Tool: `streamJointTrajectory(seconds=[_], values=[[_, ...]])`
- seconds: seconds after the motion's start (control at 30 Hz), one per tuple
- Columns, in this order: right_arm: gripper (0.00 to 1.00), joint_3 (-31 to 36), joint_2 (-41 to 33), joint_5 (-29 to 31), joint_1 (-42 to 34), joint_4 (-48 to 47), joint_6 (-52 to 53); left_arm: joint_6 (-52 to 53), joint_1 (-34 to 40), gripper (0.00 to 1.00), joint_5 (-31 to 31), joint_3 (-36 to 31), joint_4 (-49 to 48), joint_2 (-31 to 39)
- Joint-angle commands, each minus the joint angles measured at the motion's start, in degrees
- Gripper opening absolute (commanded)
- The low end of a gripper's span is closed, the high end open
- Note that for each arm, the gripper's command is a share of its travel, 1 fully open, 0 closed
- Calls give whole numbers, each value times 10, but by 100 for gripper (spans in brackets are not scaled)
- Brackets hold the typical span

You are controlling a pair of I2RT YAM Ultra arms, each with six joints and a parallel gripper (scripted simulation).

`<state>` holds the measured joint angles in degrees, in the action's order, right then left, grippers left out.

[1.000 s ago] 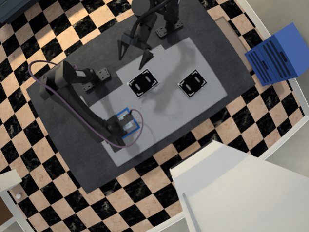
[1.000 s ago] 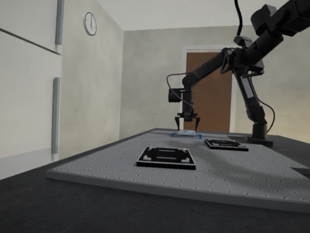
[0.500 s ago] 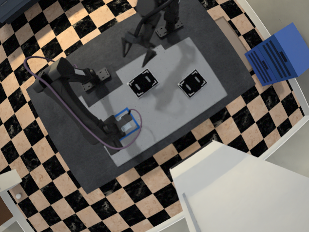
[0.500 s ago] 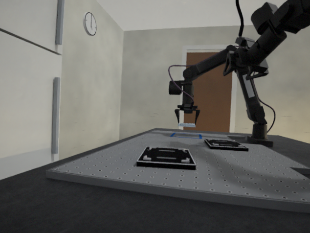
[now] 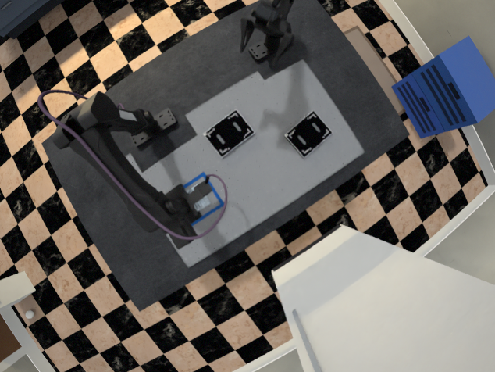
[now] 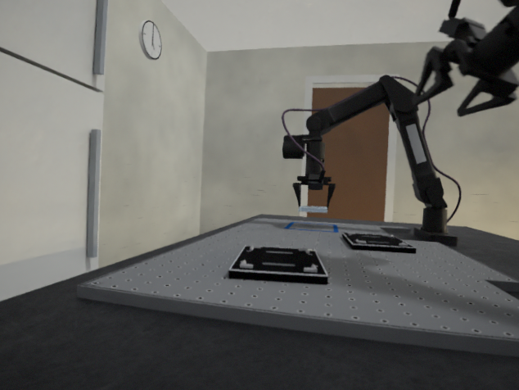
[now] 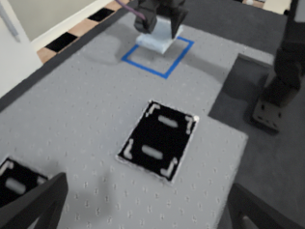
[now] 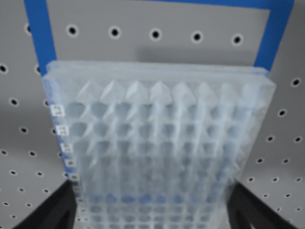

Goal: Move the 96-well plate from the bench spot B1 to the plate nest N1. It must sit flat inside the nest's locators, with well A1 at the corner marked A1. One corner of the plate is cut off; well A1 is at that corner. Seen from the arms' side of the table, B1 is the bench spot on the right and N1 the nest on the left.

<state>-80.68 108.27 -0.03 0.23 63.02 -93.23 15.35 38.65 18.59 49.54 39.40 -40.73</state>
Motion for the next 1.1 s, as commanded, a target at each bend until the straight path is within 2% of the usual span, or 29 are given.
streamJointTrajectory(seconds=[0.0,0.23,0.3,0.37,0.5,0.8,0.87,1.07], values=[[79,-11,-6,0,-1,3,-1,29,-29,100,55,-34,87,81],[79,-11,-6,0,-1,3,-1,48,-28,100,92,-89,168,243],[79,-11,-6,0,-1,3,-1,48,-28,100,92,-89,168,243],[79,-16,-11,0,-5,1,8,53,-29,100,100,-93,193,275],[79,16,-26,-3,-25,-15,52,53,-16,100,99,-103,205,306],[79,116,-104,-10,-203,-27,241,55,13,100,102,-107,214,326],[79,116,-104,-10,-203,-27,241,55,13,100,102,-107,214,326],[79,135,-121,-7,-345,-24,363,57,28,100,104,-108,215,328]])
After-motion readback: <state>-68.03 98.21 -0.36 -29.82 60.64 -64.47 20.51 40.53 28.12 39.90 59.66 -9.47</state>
